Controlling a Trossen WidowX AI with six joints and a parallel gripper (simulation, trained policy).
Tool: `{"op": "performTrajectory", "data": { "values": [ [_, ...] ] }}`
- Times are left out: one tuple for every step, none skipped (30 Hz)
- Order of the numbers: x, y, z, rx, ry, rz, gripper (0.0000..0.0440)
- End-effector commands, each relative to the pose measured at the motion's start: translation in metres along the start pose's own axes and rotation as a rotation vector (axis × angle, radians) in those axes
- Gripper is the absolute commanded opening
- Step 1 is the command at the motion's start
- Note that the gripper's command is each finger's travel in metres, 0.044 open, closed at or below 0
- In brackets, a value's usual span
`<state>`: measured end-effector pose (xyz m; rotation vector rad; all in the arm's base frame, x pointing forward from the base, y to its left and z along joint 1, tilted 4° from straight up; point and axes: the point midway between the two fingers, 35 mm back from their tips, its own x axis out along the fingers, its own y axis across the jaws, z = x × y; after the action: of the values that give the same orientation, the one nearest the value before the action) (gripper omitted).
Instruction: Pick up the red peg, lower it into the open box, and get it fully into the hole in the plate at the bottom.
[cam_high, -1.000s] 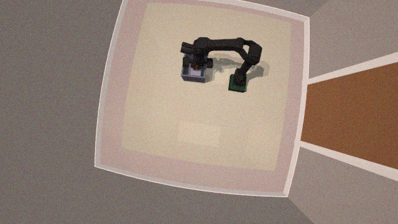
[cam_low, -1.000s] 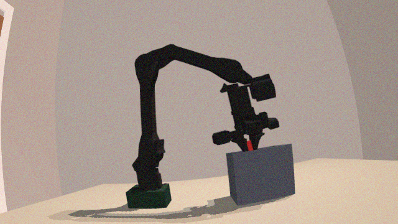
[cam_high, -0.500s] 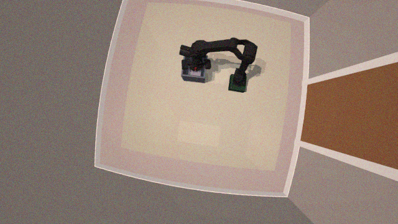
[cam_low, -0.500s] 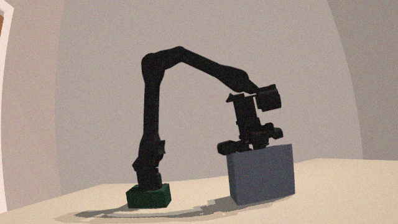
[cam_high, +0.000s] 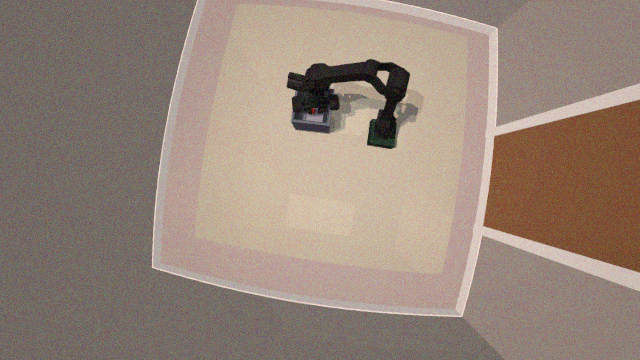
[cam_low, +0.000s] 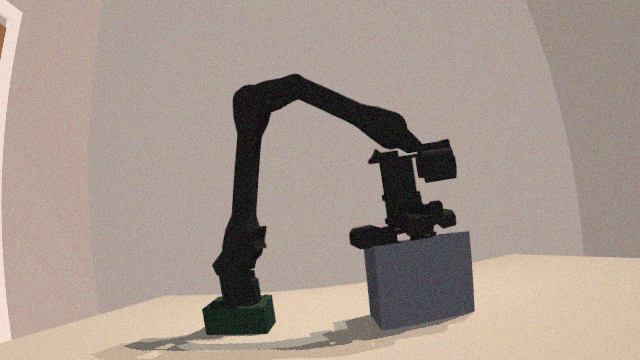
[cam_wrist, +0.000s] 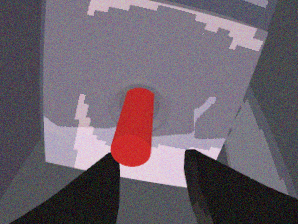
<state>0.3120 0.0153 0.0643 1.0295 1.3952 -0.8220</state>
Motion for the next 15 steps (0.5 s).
{"op": "performTrajectory", "data": {
  "values": [
    [0.003, 0.003, 0.006, 0.001, 0.042, -0.013, 0.0136],
    [0.002, 0.004, 0.006, 0.002, 0.049, -0.012, 0.0136],
    [0.0, 0.005, 0.006, 0.003, 0.054, -0.01, 0.0136],
    [-0.002, 0.007, 0.007, 0.004, 0.062, -0.007, 0.0137],
    [-0.004, 0.008, 0.007, 0.007, 0.067, -0.007, 0.0136],
    [-0.006, 0.009, 0.007, 0.009, 0.074, -0.003, 0.0138],
    [-0.008, 0.01, 0.008, 0.011, 0.079, 0.0, 0.0138],
    [-0.011, 0.012, 0.008, 0.012, 0.086, 0.004, 0.014],
    [-0.013, 0.013, 0.008, 0.014, 0.092, 0.009, 0.0141],
    [-0.015, 0.014, 0.008, 0.016, 0.099, 0.015, 0.0145],
    [-0.018, 0.016, 0.009, 0.019, 0.107, 0.021, 0.0149],
    [-0.021, 0.017, 0.009, 0.022, 0.115, 0.028, 0.0154],
    [-0.024, 0.018, 0.009, 0.026, 0.125, 0.037, 0.0164],
    [-0.028, 0.02, 0.009, 0.03, 0.134, 0.046, 0.0168],
    [-0.031, 0.021, 0.009, 0.035, 0.144, 0.055, 0.0173]
  ]
}}
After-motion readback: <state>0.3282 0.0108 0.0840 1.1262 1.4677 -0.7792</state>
